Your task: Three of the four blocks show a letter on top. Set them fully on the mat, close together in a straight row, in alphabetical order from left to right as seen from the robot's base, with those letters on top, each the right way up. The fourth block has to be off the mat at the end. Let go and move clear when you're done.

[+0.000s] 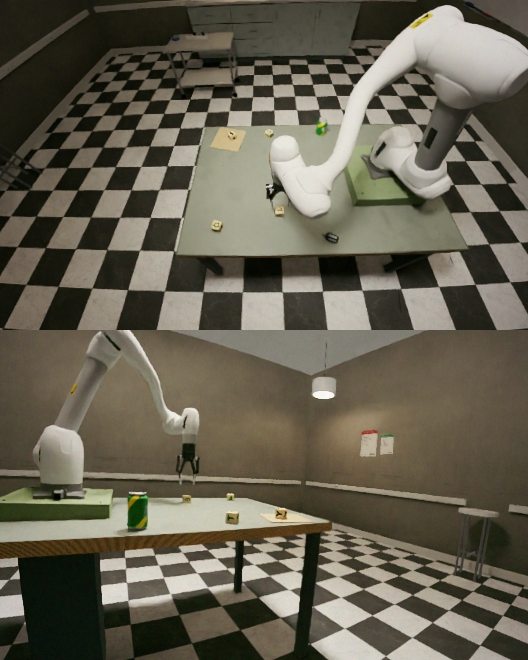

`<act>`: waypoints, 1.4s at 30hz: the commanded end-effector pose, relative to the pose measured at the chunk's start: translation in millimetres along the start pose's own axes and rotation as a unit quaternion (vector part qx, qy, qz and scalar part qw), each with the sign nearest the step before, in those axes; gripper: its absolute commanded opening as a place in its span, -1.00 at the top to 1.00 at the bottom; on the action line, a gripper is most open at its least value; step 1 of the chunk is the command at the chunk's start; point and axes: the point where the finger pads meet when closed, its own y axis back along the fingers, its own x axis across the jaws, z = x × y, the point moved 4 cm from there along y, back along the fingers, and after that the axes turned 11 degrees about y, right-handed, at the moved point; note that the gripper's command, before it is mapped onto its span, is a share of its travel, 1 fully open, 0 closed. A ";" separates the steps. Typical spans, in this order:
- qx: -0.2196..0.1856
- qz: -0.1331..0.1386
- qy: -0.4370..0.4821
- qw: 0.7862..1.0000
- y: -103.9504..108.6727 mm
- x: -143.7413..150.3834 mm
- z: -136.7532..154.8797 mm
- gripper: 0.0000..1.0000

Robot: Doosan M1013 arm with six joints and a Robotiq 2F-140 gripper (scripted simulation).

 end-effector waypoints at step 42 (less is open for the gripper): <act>0.000 -0.001 0.000 1.000 -32.7 -0.7 0.2 -0.10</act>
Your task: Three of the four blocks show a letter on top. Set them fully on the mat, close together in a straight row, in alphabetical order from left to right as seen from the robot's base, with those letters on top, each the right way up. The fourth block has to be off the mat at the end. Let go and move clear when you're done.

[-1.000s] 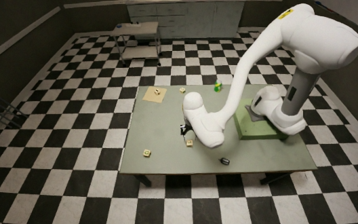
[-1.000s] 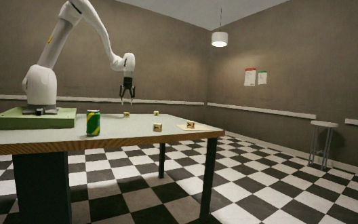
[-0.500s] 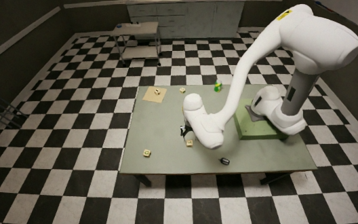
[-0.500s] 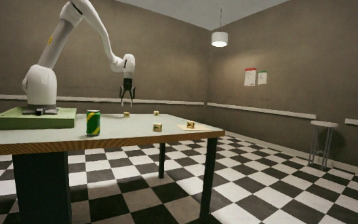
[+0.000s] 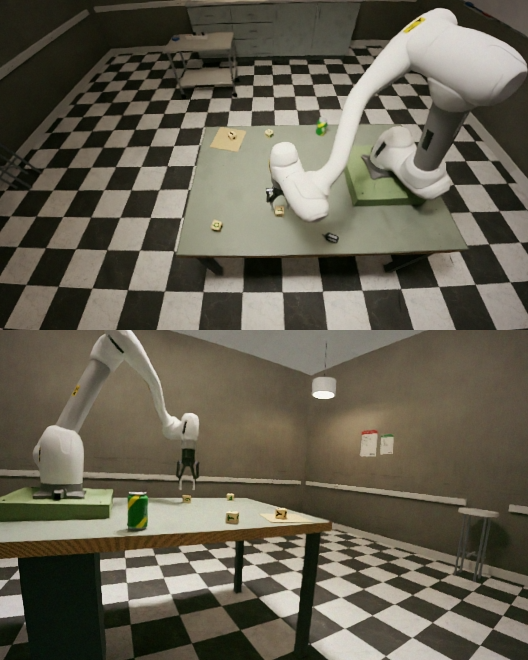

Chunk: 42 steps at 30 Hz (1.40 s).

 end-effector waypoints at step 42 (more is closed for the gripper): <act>0.000 -0.001 0.000 1.000 -20.8 -0.8 0.3 -0.10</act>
